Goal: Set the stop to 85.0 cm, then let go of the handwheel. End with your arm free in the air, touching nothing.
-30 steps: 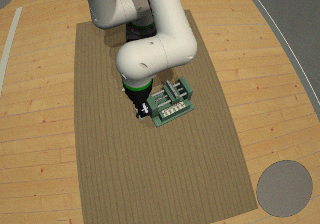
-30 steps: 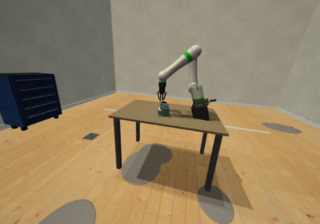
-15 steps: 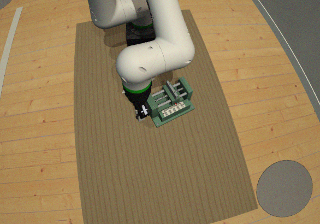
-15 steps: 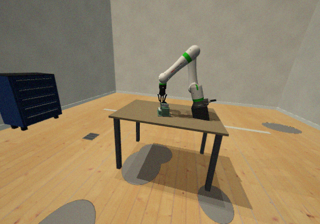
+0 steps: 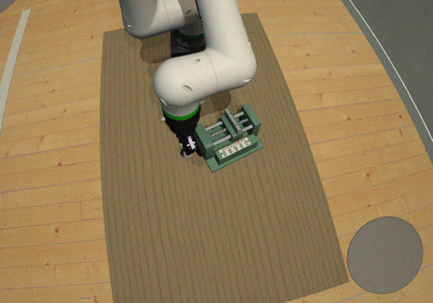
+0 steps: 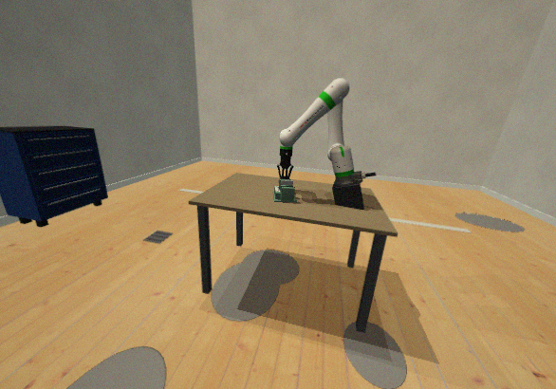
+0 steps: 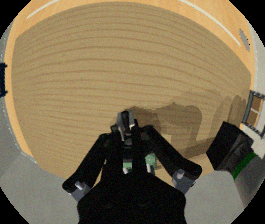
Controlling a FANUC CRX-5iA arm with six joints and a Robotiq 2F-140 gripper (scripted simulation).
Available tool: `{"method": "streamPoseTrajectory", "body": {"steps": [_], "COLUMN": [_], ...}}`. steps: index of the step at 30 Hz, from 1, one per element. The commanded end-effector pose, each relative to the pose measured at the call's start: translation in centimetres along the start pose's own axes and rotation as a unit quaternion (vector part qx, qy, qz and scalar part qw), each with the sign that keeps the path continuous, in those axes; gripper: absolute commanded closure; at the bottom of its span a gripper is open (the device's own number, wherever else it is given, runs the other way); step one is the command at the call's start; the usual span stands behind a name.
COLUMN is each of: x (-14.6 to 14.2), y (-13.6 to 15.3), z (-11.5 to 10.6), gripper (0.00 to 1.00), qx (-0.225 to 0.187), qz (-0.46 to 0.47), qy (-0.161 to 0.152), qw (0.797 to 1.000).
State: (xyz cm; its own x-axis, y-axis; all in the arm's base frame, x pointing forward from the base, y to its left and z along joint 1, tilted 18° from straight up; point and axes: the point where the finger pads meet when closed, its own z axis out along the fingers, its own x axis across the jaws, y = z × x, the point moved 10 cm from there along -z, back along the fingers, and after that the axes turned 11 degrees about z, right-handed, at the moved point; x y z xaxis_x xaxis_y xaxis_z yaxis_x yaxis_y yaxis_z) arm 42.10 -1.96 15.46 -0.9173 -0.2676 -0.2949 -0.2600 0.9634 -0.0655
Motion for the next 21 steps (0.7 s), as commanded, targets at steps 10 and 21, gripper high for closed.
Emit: {"method": "streamPoseTrajectory", "body": {"steps": [10,21], "x": [1.7,2.7], "y": [-0.3,-0.5], "z": [-0.6,-1.7], "gripper": [0.96,0.96], "qx": [0.0,0.0], "qz": [0.0,0.0], "qy": [0.0,0.0], "qw": [1.0,1.0]}}
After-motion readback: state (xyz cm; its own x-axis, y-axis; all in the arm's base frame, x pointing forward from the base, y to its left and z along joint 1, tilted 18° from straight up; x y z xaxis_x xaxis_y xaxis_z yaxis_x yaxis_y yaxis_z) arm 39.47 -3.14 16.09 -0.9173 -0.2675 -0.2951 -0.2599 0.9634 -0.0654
